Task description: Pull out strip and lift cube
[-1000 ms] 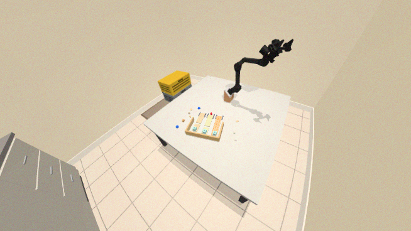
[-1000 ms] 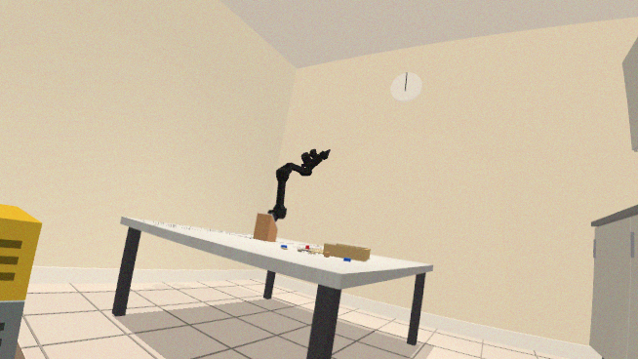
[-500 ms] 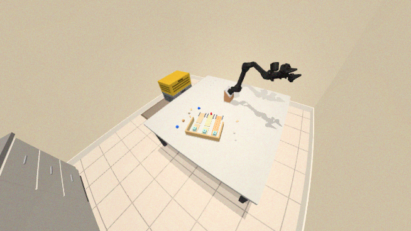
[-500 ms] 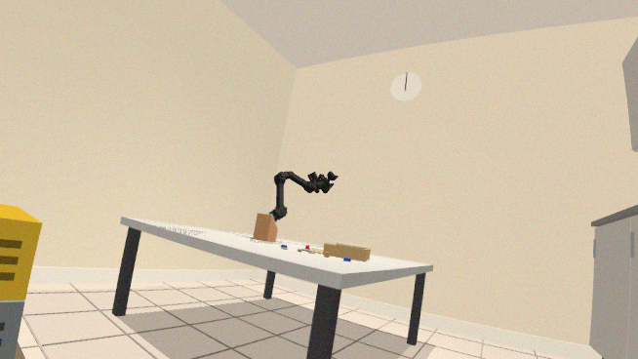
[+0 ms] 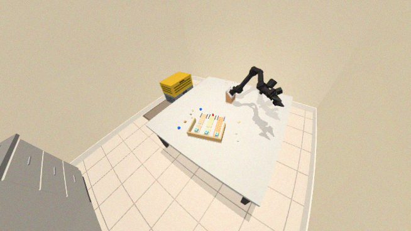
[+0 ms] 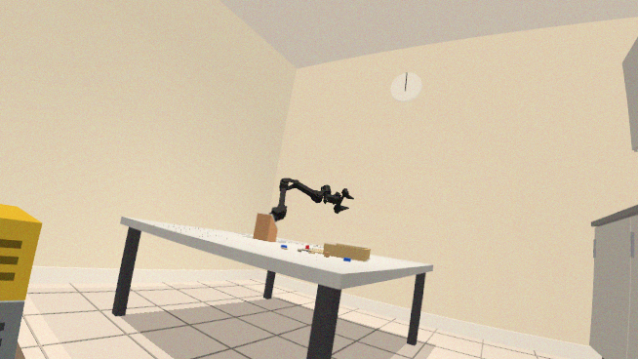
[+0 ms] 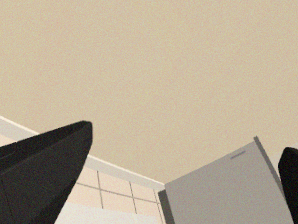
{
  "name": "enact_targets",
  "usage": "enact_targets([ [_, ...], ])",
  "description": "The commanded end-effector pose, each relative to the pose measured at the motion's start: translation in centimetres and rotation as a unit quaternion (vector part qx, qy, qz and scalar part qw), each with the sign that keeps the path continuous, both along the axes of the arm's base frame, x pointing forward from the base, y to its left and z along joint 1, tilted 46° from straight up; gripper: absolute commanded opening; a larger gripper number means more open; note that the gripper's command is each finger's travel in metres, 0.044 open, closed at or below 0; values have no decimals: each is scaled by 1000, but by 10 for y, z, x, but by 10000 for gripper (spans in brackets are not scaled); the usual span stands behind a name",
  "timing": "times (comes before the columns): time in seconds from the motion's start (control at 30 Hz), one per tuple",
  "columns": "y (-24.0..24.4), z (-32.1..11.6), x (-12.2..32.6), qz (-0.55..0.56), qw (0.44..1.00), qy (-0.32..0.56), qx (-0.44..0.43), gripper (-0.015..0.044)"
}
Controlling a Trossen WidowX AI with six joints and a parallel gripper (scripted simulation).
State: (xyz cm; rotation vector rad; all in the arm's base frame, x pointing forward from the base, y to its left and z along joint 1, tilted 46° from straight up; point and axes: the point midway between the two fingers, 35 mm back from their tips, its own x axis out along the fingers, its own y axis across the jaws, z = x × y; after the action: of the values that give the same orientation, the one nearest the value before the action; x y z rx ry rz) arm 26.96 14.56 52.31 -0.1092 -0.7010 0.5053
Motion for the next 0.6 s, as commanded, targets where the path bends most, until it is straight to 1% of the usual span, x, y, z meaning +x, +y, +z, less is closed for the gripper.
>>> enact_targets([
  [0.0,-15,-56,49,-18,996,83,-33,400],
  [0.17,-48,-121,90,-37,982,180,-48,400],
  [0.3,-83,-174,112,-51,963,261,-42,400],
  [0.43,-121,-227,123,-63,937,342,-21,400],
  [0.57,-161,-281,122,-71,904,421,18,400],
])
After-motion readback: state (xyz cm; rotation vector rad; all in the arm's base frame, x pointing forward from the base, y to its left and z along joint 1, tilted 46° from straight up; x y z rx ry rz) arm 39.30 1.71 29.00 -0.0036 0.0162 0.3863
